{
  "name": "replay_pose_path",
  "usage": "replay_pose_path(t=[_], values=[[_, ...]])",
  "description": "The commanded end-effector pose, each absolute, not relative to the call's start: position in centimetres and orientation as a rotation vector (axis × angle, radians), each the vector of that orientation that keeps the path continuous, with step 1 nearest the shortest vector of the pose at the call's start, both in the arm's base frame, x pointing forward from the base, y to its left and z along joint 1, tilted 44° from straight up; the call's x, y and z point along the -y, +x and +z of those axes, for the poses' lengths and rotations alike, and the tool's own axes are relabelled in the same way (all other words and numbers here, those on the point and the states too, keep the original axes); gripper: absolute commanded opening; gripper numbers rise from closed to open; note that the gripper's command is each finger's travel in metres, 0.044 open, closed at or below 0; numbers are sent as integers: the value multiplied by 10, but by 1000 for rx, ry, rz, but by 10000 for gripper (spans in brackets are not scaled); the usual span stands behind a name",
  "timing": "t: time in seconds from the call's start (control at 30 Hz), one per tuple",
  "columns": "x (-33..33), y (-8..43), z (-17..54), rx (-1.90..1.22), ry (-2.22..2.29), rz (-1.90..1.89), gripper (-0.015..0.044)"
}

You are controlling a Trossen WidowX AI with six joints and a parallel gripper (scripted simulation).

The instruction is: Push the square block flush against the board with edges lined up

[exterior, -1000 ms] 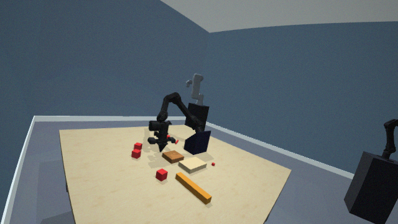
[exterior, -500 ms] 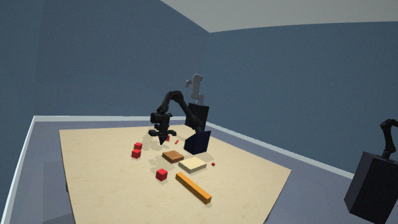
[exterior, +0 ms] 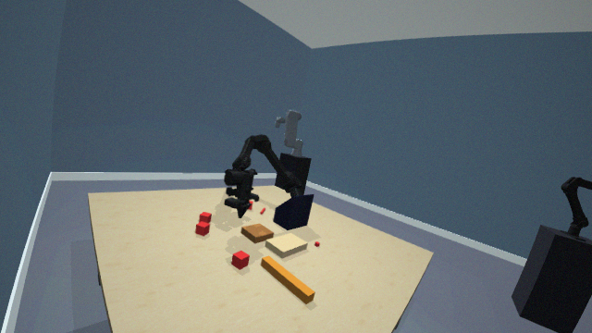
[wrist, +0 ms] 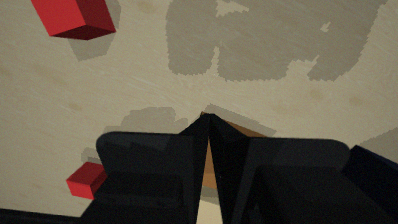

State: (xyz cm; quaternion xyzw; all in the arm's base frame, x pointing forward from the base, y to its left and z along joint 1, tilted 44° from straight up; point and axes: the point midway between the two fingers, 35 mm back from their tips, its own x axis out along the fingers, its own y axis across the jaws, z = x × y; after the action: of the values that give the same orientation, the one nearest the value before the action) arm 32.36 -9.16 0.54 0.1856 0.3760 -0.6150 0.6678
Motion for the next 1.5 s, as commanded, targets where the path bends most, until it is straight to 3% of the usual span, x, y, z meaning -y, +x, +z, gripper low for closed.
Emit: replay_pose_path(t=[0.0,0.97,1.47], values=[[86,327,-1,-939,326,-1329,0],[44,356,-43,-1473,-443,-733,0],[79,354,-86,-1512,-518,-670,0]])
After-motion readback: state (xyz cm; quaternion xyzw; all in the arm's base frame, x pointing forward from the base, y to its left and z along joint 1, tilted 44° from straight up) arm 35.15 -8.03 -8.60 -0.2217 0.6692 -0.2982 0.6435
